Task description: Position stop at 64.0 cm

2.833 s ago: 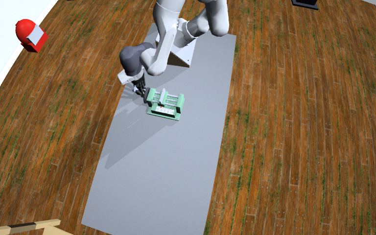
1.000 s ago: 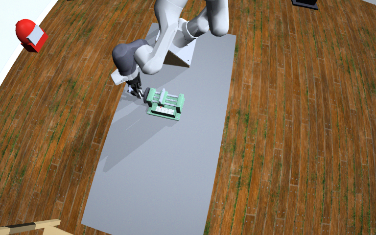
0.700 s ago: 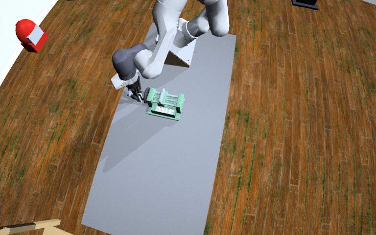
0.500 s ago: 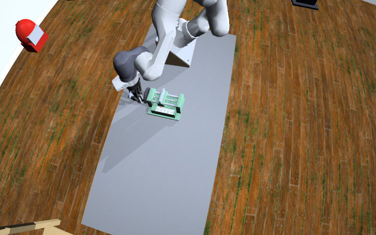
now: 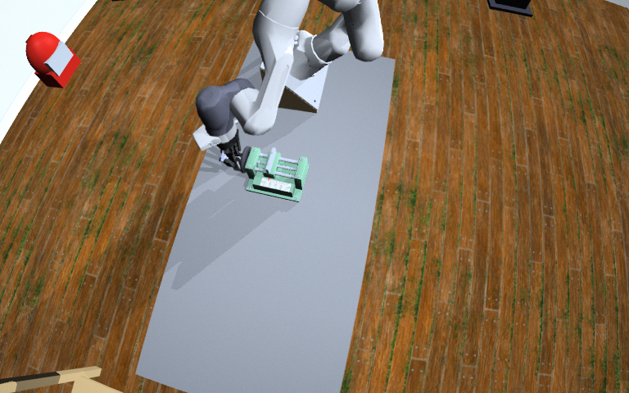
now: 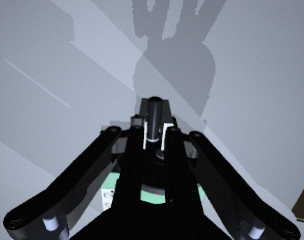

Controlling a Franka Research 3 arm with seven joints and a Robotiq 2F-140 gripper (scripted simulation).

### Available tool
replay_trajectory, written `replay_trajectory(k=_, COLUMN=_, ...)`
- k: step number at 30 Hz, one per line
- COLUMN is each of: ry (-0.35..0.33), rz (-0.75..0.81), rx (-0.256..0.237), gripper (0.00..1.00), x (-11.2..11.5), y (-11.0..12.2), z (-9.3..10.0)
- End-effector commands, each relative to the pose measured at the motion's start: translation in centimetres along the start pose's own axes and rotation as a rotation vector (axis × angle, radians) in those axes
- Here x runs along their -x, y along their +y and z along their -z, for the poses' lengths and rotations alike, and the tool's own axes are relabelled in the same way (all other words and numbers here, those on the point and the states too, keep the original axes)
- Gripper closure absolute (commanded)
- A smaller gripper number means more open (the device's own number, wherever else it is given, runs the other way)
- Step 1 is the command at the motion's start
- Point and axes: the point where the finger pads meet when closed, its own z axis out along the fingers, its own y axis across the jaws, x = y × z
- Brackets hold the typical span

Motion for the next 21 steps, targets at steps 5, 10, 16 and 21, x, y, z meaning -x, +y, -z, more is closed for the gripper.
replay_trajectory(k=5, ry=0.001, rz=0.007, rx=0.002, gripper=0.96, x=-0.1, y=1.7, z=-0.3)
replay_trajectory(k=10, ry=0.001, rz=0.007, rx=0.002, gripper=0.96, x=-0.1, y=2.7, z=0.0)
replay_trajectory(k=16, ry=0.001, rz=0.007, rx=0.002, gripper=0.96, x=-0.1, y=3.5, z=0.5)
replay_trajectory(k=21, ry=0.001, rz=0.007, rx=0.002, gripper=0.96, x=-0.1, y=4.2, z=1.3)
